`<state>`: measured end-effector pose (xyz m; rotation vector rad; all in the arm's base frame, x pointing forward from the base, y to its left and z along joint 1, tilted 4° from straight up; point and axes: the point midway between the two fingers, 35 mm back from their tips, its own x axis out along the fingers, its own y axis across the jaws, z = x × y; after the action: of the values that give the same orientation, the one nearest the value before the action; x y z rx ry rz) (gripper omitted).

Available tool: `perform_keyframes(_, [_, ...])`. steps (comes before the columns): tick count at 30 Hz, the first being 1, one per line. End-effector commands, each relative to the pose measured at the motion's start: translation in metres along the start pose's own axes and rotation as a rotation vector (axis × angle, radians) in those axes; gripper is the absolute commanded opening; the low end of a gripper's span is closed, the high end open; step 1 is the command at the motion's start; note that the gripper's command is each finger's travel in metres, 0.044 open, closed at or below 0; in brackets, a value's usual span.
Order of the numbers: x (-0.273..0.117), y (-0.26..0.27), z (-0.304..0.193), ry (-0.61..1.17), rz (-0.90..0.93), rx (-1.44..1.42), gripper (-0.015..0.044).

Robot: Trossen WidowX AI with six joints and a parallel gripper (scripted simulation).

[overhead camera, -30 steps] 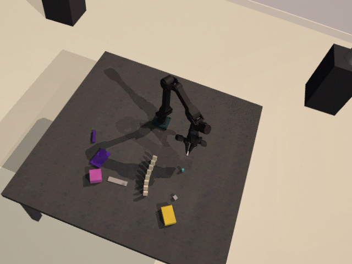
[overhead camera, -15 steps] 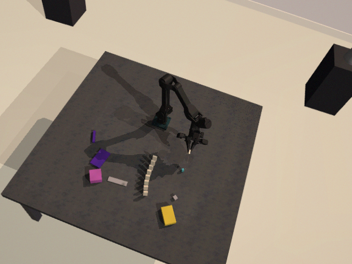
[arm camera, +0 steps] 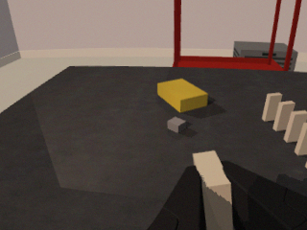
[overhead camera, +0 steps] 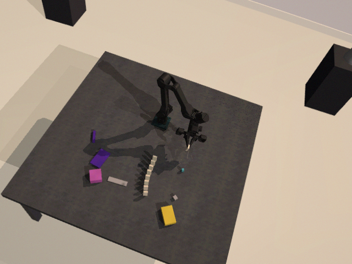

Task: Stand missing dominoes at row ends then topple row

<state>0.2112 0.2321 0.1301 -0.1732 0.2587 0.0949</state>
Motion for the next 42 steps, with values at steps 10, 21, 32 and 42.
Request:
perform_keyframes(10, [-0.031,-0.03,-0.009,-0.166,-0.07,0.108,0.0028])
perform_keyframes(21, [-0.04,-0.046,-0.013,-0.209,-0.108,0.15,0.0028])
perform_keyframes(32, [-0.04,-0.046,-0.013,-0.209,-0.108,0.15,0.0028])
perform_keyframes(42, [-0.037,-0.041,-0.022,-0.208,-0.108,0.154,0.0028])
